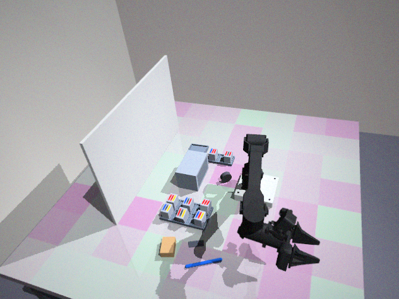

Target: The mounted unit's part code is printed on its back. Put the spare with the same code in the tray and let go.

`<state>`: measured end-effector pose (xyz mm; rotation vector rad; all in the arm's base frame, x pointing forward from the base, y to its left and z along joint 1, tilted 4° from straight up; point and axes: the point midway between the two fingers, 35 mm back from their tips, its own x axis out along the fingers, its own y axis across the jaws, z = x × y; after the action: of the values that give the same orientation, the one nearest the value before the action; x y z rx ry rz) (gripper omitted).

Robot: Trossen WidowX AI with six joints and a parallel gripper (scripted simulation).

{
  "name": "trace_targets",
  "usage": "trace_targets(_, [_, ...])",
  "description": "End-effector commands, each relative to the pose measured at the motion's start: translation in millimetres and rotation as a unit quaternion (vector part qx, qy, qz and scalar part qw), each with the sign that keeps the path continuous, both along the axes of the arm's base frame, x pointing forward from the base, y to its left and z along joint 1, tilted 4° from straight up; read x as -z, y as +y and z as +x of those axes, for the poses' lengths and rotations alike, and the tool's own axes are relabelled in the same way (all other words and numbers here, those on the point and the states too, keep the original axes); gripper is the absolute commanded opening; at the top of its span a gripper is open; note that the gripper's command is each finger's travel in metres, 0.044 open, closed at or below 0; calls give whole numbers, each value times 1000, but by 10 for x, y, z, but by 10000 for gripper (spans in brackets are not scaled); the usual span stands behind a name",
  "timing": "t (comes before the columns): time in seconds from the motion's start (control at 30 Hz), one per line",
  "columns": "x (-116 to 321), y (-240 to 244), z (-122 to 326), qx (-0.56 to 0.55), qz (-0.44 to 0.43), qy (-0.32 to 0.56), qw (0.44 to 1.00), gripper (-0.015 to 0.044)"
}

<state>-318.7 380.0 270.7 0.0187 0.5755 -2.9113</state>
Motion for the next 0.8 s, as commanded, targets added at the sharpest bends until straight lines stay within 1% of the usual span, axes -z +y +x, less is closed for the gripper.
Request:
trace_targets(0.0, [0, 0, 0, 0, 0, 0, 1000, 426])
trace_targets(0.03, [0, 0, 0, 0, 0, 0, 1000, 440])
trace_targets(0.2, [1, 11, 9, 2, -1, -1, 1000, 440])
trace_targets(0.33, [17, 259, 240, 56, -24, -14, 998, 440])
trace_targets(0.53, [95, 880, 1060, 213, -98, -49, 971, 440])
trace_targets(0.77, [248, 1318, 2221, 389, -203, -80, 895, 440])
